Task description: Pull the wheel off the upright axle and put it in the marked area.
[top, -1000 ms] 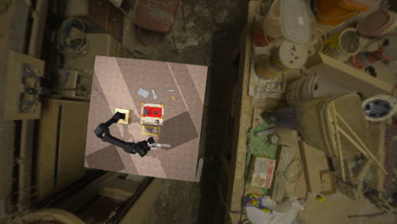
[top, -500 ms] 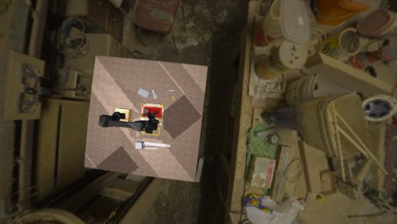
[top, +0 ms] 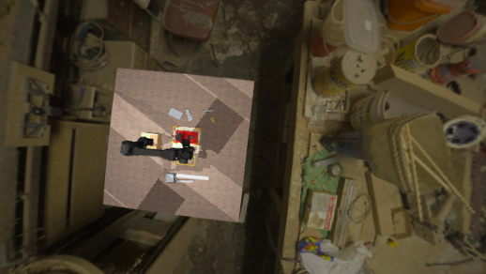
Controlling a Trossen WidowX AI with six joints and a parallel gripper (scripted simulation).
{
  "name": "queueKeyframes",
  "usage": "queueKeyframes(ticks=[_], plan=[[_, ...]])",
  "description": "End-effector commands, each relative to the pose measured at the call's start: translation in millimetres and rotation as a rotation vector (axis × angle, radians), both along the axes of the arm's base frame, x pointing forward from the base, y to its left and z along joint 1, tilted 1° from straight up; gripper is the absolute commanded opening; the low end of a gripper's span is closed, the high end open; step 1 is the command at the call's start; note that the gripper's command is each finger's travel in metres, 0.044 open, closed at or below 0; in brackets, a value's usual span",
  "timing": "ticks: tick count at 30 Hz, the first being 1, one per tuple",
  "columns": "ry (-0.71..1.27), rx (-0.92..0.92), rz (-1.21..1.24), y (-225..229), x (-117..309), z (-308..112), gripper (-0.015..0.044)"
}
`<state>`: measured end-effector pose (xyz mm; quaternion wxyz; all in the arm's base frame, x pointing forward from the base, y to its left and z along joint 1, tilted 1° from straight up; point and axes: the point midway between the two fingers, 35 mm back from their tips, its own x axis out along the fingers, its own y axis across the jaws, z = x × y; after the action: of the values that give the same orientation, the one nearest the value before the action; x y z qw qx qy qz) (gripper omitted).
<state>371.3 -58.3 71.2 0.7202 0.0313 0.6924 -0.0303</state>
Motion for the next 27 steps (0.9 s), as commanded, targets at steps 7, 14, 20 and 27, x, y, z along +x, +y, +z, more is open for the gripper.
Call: queueKeyframes(ticks=[7,14,20,27], plan=[[0.028,0.002,0.004,-1,-6,-58,0.0300],[0.034,0.005,0.000,0,-7,-55,0.0208],[0.034,0.005,0.000,0,-7,-55,0.0168],[0.034,0.005,0.000,0,-7,-54,0.0004]])
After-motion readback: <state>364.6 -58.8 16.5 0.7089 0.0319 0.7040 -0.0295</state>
